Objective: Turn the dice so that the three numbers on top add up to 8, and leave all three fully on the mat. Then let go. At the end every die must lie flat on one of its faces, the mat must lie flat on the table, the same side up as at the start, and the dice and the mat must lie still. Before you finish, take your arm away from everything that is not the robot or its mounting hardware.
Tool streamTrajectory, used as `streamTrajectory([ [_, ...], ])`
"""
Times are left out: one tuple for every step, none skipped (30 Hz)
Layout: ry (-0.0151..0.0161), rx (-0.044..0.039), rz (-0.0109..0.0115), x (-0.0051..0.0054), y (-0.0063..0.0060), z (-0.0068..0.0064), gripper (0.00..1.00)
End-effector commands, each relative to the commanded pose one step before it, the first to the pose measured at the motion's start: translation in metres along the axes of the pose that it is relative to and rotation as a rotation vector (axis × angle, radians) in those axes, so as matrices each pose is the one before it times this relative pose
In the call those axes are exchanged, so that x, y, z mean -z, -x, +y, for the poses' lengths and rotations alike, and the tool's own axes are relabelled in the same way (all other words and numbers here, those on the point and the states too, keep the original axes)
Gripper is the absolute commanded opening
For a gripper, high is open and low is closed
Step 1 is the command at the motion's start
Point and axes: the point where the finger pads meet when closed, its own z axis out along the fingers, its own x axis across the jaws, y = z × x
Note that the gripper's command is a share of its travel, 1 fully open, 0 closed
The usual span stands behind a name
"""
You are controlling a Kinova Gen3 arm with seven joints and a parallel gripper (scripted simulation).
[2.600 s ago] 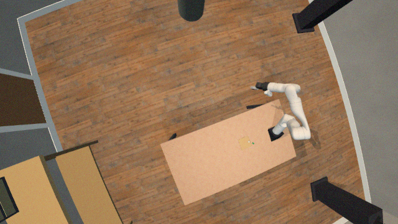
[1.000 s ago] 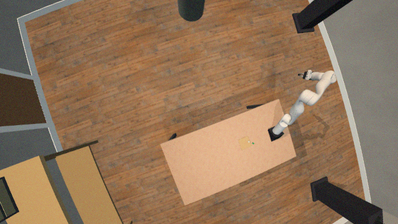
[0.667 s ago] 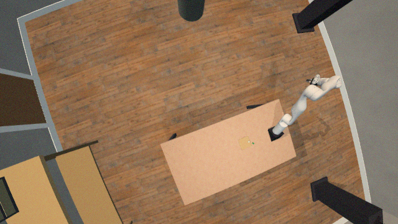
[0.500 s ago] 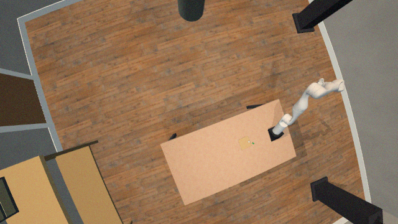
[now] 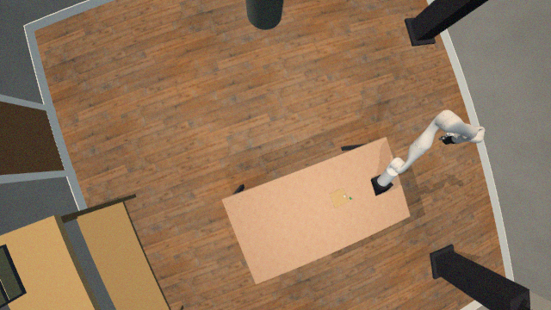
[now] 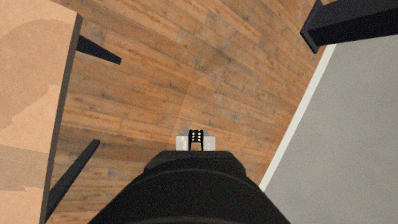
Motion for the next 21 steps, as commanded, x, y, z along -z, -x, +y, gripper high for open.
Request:
streamTrajectory([
  [0.03288, -0.07401, -0.03405, -0.01908, 0.01168, 0.03732, 0.34],
  [0.03435, -0.06201, -0.02421, -0.0104, 0.01144, 0.03265, 0.34],
  [0.0, 0.0, 0.0, 0.0, 0.0, 0.0, 0.34],
  [0.0, 0.0, 0.0, 0.0, 0.0, 0.0, 0.34],
  [0.034, -0.06091, -0.02468, -0.01077, 0.0114, 0.03221, 0.34],
  [0.0, 0.0, 0.0, 0.0, 0.0, 0.0, 0.34],
  [0.03364, -0.05976, -0.02514, -0.00845, 0.00979, 0.02613, 0.34],
  [0.0, 0.0, 0.0, -0.0029, 0.00117, 0.00558, 0.34],
  [0.0, 0.0, 0.0, 0.0, 0.0, 0.0, 0.34],
  [0.03326, -0.05854, -0.0256, -0.01149, 0.01133, 0.03121, 0.34],
  [0.0, 0.0, 0.0, 0.0, 0.0, 0.0, 0.34],
  [0.0, 0.0, 0.0, 0.0, 0.0, 0.0, 0.34],
  [0.03288, -0.05726, -0.02605, -0.01183, 0.0113, 0.03067, 0.34],
  [0.0, 0.0, 0.0, 0.0, 0.0, 0.0, 0.34],
  [0.03248, -0.05592, -0.02649, -0.00997, 0.01002, 0.02598, 0.34],
  [0.0, 0.0, 0.0, -0.00235, 0.00096, 0.00411, 0.34],
  [0.0, 0.0, 0.0, 0.0, 0.0, 0.0, 0.34],
  [0.03207, -0.05453, -0.02691, -0.01247, 0.01126, 0.0295, 0.34],
  [0.0, 0.0, 0.0, 0.0, 0.0, 0.0, 0.34],
  [0.0, 0.0, 0.0, 0.0, 0.0, 0.0, 0.34],
  [0.0, 0.0, 0.0, 0.0, 0.0, 0.0, 0.34],
])
